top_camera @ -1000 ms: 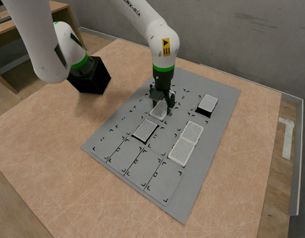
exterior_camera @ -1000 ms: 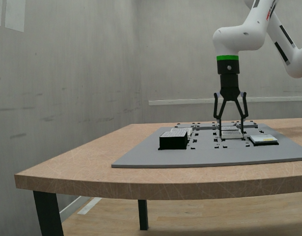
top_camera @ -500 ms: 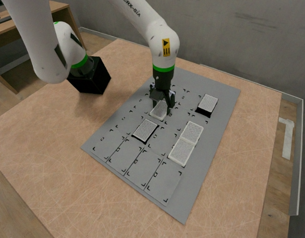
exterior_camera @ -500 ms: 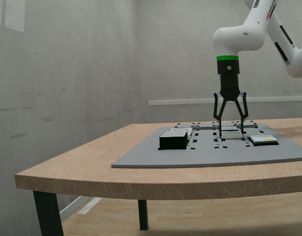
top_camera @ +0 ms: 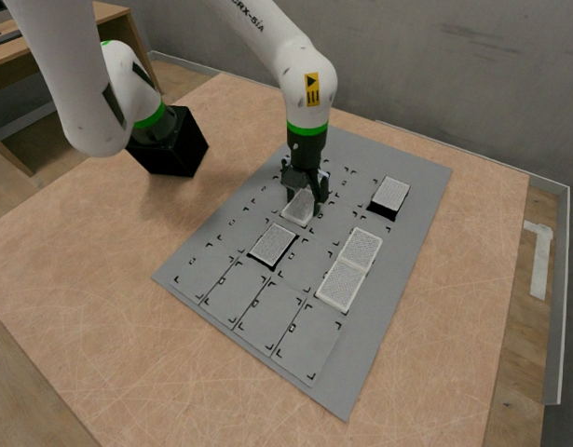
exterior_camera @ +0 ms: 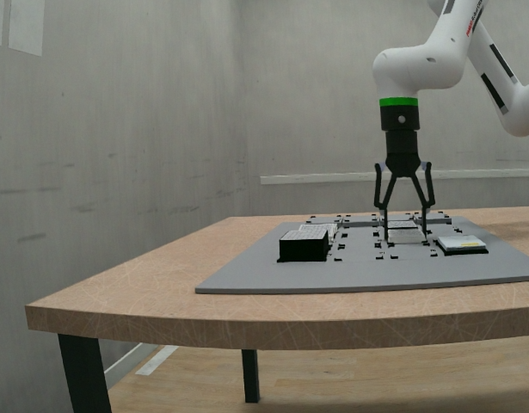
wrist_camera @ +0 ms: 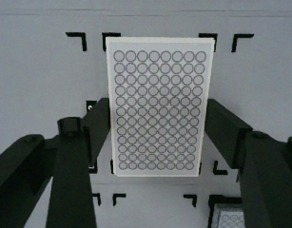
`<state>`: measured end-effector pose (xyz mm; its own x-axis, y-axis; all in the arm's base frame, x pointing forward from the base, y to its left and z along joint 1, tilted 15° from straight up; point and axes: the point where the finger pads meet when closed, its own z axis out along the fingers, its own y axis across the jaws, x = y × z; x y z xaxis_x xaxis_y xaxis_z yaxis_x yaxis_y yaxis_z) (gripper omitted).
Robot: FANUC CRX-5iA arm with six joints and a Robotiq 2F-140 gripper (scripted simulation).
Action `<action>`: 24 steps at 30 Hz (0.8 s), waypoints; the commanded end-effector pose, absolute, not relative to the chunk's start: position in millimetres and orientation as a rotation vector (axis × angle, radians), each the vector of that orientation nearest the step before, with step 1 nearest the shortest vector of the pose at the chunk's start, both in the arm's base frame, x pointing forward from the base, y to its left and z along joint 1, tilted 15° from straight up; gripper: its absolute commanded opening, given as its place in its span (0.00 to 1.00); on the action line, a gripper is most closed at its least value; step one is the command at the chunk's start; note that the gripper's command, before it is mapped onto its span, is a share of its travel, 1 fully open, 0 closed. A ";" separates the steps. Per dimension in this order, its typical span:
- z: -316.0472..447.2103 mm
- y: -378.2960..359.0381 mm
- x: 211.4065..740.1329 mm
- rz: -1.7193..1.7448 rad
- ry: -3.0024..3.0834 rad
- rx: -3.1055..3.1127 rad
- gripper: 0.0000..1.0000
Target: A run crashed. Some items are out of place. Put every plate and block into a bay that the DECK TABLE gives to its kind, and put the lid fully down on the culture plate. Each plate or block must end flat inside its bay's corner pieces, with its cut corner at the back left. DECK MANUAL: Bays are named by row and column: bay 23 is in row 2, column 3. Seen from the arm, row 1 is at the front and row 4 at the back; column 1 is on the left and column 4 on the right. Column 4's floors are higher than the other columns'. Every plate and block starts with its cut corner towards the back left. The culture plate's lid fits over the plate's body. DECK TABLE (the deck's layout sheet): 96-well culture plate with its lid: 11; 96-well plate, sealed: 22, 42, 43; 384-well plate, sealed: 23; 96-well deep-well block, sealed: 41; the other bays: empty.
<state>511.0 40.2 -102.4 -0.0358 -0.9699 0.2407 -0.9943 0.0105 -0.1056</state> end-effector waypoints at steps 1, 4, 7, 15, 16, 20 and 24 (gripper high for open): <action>-102.0 40.4 511.6 0.376 -2.160 2.111 0.10; -102.0 40.5 511.6 0.376 -2.160 2.111 0.70; -102.0 40.4 511.6 0.376 -2.160 2.111 0.70; -102.0 40.4 511.6 0.376 -2.160 2.111 0.70; -102.0 40.4 511.6 0.376 -2.160 2.111 0.70; -102.0 40.4 511.5 0.376 -2.160 2.110 0.70; -102.0 40.4 511.5 0.376 -2.160 2.110 0.70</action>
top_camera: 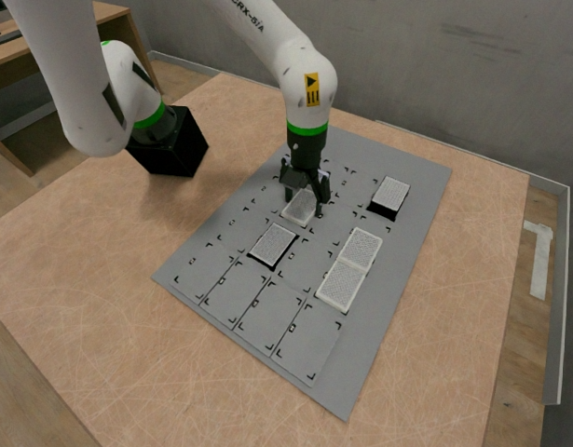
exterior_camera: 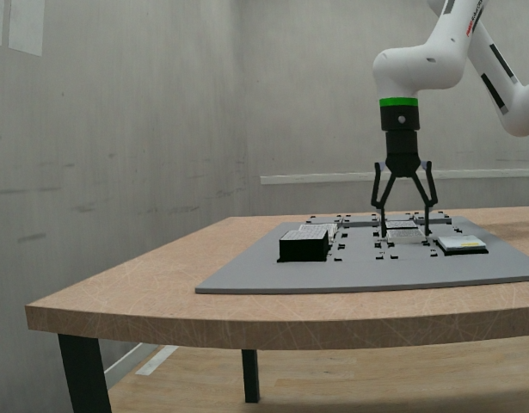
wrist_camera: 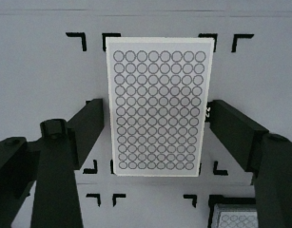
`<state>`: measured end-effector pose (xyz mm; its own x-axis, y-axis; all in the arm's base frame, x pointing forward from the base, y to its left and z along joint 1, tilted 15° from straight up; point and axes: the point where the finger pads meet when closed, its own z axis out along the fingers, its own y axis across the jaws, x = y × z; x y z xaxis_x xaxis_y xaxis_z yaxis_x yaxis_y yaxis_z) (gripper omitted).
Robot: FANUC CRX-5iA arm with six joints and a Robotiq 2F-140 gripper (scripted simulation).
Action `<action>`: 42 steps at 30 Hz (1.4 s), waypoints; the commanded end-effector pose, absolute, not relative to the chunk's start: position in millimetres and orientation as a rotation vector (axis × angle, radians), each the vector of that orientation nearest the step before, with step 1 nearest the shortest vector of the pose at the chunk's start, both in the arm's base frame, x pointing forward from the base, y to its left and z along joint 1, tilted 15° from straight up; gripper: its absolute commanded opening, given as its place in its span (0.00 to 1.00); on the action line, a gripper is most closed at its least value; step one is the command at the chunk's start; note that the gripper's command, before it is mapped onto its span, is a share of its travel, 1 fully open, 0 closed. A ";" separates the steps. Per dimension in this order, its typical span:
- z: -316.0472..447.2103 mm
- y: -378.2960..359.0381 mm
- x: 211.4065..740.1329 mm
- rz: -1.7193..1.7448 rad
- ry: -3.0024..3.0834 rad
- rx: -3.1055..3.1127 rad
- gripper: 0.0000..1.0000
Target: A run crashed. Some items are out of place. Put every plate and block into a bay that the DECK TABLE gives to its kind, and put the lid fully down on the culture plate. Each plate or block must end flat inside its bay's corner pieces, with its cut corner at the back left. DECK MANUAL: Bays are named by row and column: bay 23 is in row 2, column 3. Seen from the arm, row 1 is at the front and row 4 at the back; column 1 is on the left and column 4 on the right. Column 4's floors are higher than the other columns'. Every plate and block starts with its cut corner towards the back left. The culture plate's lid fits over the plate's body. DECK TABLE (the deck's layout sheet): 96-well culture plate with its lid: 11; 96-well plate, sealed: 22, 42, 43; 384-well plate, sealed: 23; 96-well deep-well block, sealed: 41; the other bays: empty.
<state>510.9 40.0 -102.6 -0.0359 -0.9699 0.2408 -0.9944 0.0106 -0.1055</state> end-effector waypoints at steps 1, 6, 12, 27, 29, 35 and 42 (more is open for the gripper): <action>-102.0 40.4 511.5 0.376 -2.160 2.110 0.70; -102.0 40.4 511.5 0.376 -2.160 2.110 0.70; -95.5 42.1 510.9 0.376 -2.160 2.111 0.70; -78.8 46.3 509.1 0.376 -2.160 2.111 0.70; -76.2 46.9 508.9 0.376 -2.160 2.111 0.70; -71.2 48.2 508.3 0.376 -2.160 2.111 0.70; -62.1 50.5 507.4 0.376 -2.160 2.111 0.70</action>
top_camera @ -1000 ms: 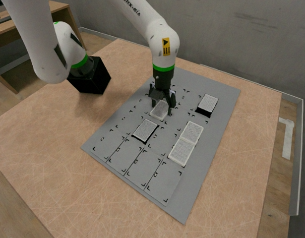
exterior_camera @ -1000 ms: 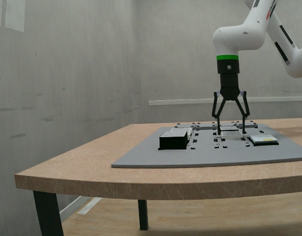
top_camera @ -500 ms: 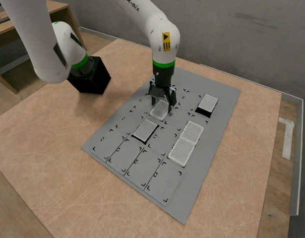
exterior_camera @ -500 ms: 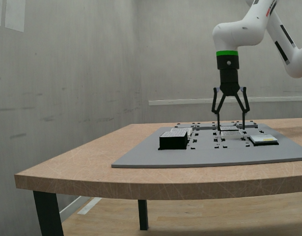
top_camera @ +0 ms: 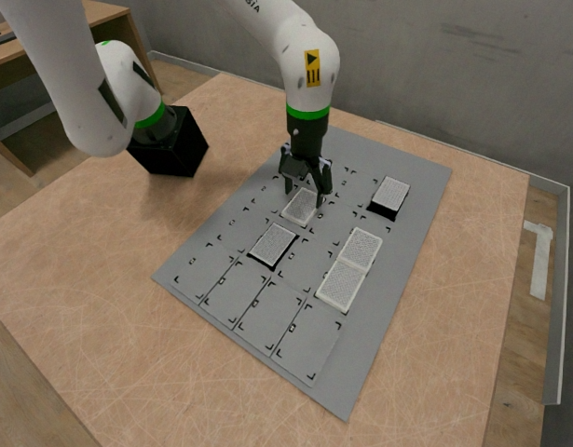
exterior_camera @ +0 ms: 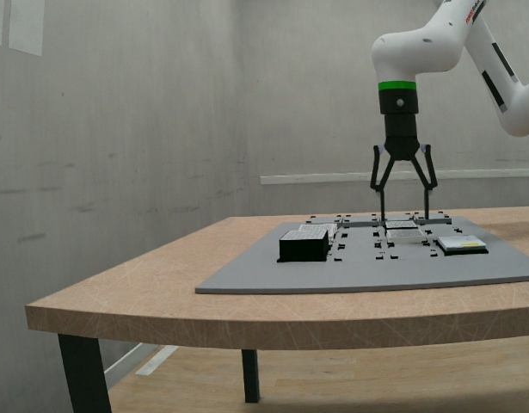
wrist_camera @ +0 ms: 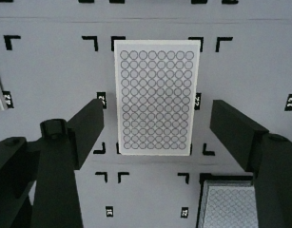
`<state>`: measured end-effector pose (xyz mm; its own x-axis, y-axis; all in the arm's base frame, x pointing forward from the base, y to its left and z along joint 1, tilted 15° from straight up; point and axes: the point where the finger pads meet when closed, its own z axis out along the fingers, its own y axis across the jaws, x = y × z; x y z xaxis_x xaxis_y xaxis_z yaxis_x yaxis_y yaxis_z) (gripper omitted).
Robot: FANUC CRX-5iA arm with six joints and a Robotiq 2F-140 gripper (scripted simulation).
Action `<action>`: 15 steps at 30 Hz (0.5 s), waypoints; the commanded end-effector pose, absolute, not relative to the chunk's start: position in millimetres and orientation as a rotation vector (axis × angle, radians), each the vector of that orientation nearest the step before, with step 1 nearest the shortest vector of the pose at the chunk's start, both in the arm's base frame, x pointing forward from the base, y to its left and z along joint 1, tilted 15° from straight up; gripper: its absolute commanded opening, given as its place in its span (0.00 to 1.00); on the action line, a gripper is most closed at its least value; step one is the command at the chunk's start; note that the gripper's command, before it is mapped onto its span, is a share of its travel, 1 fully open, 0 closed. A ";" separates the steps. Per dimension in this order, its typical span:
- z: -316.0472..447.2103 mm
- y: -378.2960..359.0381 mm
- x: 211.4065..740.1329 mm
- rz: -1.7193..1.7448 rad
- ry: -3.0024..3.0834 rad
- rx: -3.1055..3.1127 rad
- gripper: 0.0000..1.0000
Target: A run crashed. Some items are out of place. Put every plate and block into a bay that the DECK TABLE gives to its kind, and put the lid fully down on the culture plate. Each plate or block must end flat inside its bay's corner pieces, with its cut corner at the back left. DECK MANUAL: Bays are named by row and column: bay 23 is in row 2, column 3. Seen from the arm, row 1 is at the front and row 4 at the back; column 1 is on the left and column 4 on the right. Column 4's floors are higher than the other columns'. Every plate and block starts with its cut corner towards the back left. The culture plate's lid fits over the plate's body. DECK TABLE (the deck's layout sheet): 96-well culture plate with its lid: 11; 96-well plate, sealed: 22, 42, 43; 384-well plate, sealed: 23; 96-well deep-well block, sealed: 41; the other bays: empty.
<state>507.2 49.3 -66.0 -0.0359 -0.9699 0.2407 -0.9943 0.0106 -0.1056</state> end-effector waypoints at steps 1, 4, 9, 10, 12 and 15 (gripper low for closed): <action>-60.8 50.8 507.3 0.376 -2.160 2.111 0.70; -56.9 51.8 506.9 0.376 -2.160 2.111 0.70; -53.1 52.7 506.5 0.376 -2.160 2.111 0.70; -51.9 53.0 506.3 0.376 -2.160 2.111 0.70; -49.2 53.7 506.1 0.376 -2.160 2.111 0.70; -45.3 54.7 505.7 0.376 -2.160 2.111 0.70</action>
<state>505.4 53.5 -49.2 -0.0359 -0.9699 0.2407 -0.9943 0.0106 -0.1056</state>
